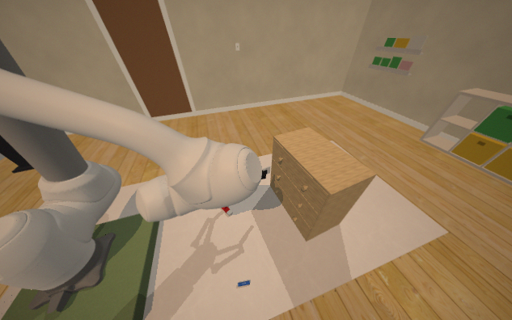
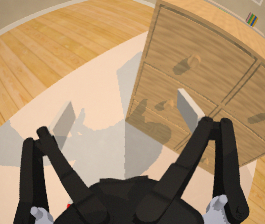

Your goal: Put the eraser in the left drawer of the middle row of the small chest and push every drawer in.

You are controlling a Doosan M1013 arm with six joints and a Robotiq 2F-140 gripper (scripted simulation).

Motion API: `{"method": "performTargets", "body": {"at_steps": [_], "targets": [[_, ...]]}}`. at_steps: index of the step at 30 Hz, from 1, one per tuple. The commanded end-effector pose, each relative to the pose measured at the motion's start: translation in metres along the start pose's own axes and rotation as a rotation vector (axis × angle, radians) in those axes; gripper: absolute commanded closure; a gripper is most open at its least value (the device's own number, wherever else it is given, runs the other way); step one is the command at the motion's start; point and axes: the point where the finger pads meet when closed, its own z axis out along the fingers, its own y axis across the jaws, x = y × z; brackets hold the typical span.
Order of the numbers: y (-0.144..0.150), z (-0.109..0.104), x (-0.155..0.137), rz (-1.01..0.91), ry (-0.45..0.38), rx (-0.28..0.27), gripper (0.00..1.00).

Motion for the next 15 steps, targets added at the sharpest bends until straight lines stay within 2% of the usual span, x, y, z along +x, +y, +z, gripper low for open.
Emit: {"method": "performTargets", "body": {"at_steps": [1,3,4,5,6,7,10,11,12,13,14,15], "targets": [[-0.016,0.004,0.032,-0.053,0.031,0.088,0.0],[-0.034,0.005,0.055,-0.102,0.044,0.174,0.0],[-0.034,0.005,0.055,-0.102,0.044,0.174,0.0],[-0.045,0.004,0.067,-0.131,0.045,0.226,0.0],[-0.045,0.004,0.067,-0.131,0.045,0.226,0.0],[-0.056,0.001,0.078,-0.164,0.041,0.282,0.0],[-0.056,0.001,0.078,-0.164,0.041,0.282,0.0],[-0.068,-0.003,0.088,-0.198,0.031,0.343,0.0],[-0.068,-0.003,0.088,-0.198,0.031,0.343,0.0],[-0.08,-0.008,0.096,-0.234,0.012,0.405,0.0],[-0.08,-0.008,0.096,-0.234,0.012,0.405,0.0],[-0.09,-0.016,0.102,-0.271,-0.016,0.468,0.0]]}}
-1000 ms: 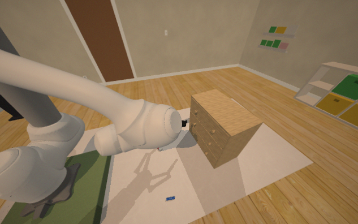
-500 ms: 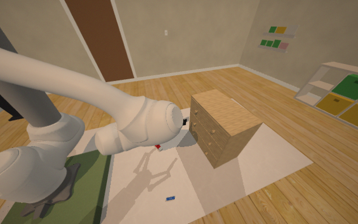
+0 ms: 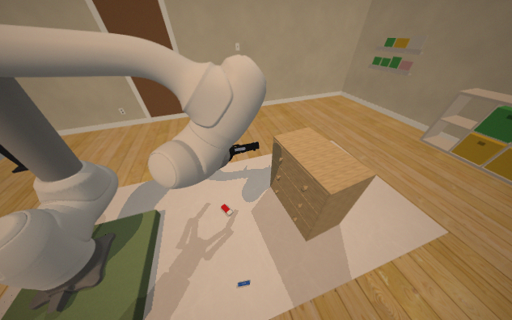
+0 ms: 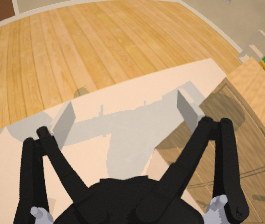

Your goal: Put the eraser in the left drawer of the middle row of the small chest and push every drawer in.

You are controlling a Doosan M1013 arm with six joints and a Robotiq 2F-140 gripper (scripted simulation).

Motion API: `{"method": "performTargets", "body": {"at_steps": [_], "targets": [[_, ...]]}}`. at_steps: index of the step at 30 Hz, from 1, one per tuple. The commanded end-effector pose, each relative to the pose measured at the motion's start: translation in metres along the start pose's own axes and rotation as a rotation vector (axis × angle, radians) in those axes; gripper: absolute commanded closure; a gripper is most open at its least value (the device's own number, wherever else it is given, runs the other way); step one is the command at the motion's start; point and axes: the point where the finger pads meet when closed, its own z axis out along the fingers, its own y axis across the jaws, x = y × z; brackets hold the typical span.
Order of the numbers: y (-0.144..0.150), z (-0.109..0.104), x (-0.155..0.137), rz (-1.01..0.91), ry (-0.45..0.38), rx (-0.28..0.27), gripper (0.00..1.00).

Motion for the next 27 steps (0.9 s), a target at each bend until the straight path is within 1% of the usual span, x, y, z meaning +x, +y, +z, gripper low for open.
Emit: {"method": "performTargets", "body": {"at_steps": [1,2,3,4,5,7,8,9,10,12,13,15,16,17,18,19,20,22,23,24,25,26,27], "targets": [[-0.02,-0.003,0.026,-0.061,-0.038,0.141,0.0],[-0.02,-0.003,0.026,-0.061,-0.038,0.141,0.0],[-0.03,-0.009,0.031,-0.092,-0.074,0.206,0.0],[-0.03,-0.009,0.031,-0.092,-0.074,0.206,0.0],[-0.039,-0.017,0.034,-0.122,-0.121,0.267,0.0],[-0.039,-0.017,0.034,-0.122,-0.121,0.267,0.0],[-0.046,-0.027,0.035,-0.149,-0.177,0.324,0.0],[-0.046,-0.027,0.035,-0.149,-0.177,0.324,0.0],[-0.051,-0.04,0.034,-0.173,-0.241,0.374,0.0],[-0.051,-0.04,0.034,-0.173,-0.241,0.374,0.0],[-0.053,-0.054,0.032,-0.195,-0.311,0.416,0.0],[-0.053,-0.054,0.032,-0.195,-0.311,0.416,0.0],[-0.052,-0.07,0.029,-0.213,-0.386,0.449,0.0],[-0.052,-0.07,0.029,-0.213,-0.386,0.449,0.0],[-0.049,-0.087,0.026,-0.229,-0.462,0.472,0.0],[-0.049,-0.087,0.026,-0.229,-0.462,0.472,0.0],[-0.044,-0.104,0.024,-0.241,-0.538,0.488,0.0],[-0.044,-0.104,0.024,-0.241,-0.538,0.488,0.0],[-0.037,-0.122,0.022,-0.25,-0.612,0.495,0.0],[-0.037,-0.122,0.022,-0.25,-0.612,0.495,0.0],[-0.03,-0.139,0.021,-0.256,-0.681,0.496,0.0],[-0.03,-0.139,0.021,-0.256,-0.681,0.496,0.0],[-0.023,-0.155,0.021,-0.261,-0.743,0.493,0.0]]}}
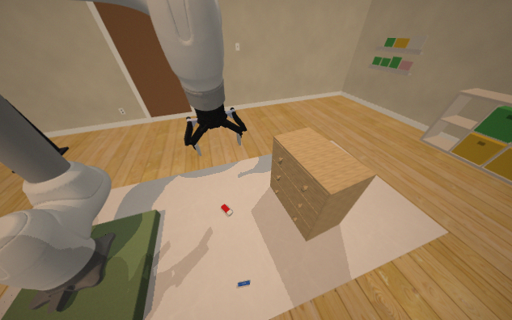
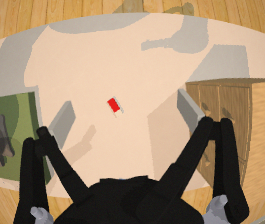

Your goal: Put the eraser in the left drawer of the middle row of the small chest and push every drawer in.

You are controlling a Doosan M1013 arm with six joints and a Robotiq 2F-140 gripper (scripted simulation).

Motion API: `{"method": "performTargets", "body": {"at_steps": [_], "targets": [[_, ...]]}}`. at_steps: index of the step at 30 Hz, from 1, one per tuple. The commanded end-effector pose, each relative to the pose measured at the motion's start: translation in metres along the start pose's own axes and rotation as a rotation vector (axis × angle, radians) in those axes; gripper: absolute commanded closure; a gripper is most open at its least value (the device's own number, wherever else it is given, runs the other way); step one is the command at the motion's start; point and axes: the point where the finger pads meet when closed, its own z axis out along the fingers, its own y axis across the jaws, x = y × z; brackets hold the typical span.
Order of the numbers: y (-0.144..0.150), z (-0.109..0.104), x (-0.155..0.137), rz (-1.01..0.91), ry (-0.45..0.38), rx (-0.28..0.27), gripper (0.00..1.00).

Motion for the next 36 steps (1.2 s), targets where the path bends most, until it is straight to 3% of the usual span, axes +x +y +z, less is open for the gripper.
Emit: {"method": "performTargets", "body": {"at_steps": [1,2,6,10,27,30,34,36], "targets": [[-0.007,-0.028,-0.019,0.012,-0.142,0.039,0.0],[-0.007,-0.028,-0.019,0.012,-0.142,0.039,0.0],[-0.009,-0.071,-0.047,0.048,-0.307,0.038,0.0],[-0.009,-0.084,-0.054,0.06,-0.351,0.034,0.0],[-0.009,-0.082,-0.054,0.079,-0.352,0.031,0.0],[-0.008,-0.074,-0.057,0.183,-0.353,0.013,0.0],[-0.007,-0.051,-0.066,0.475,-0.354,-0.04,0.0],[-0.007,-0.051,-0.066,0.475,-0.354,-0.04,0.0]]}}
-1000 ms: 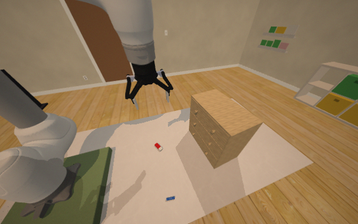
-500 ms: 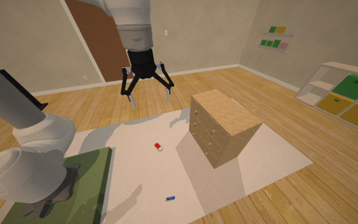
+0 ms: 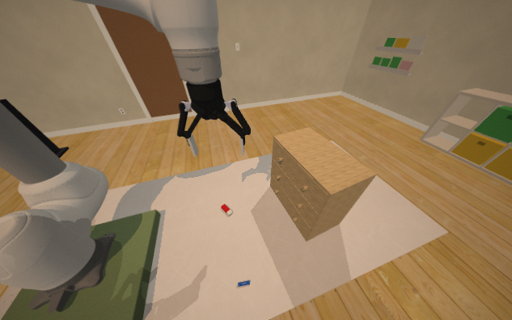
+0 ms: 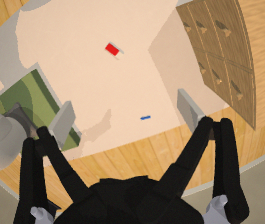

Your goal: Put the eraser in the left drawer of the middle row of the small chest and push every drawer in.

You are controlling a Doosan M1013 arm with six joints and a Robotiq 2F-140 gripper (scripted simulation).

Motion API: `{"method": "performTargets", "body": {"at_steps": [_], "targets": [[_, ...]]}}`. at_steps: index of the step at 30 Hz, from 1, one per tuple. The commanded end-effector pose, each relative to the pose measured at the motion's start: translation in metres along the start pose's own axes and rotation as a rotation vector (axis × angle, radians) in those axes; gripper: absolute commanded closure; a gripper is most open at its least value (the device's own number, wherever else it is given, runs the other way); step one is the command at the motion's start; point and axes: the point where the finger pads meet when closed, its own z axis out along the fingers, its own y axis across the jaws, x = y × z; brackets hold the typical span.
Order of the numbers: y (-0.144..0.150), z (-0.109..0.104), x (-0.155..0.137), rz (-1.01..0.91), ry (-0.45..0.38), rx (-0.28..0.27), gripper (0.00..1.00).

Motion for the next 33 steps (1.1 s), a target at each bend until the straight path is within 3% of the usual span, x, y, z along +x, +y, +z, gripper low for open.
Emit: {"method": "performTargets", "body": {"at_steps": [1,10,15,17,18,33], "targets": [[0.002,0.021,0.001,0.245,-0.007,-0.005,0.0],[0.003,0.087,0.0,0.757,0.003,0.001,0.0],[0.003,0.096,0.0,1.032,0.002,0.0,0.0],[0.003,0.096,0.0,1.032,0.002,0.0,0.0],[0.003,0.096,0.0,1.173,-0.003,-0.007,0.0],[0.005,0.099,0.001,1.186,0.021,-0.025,0.0]]}}
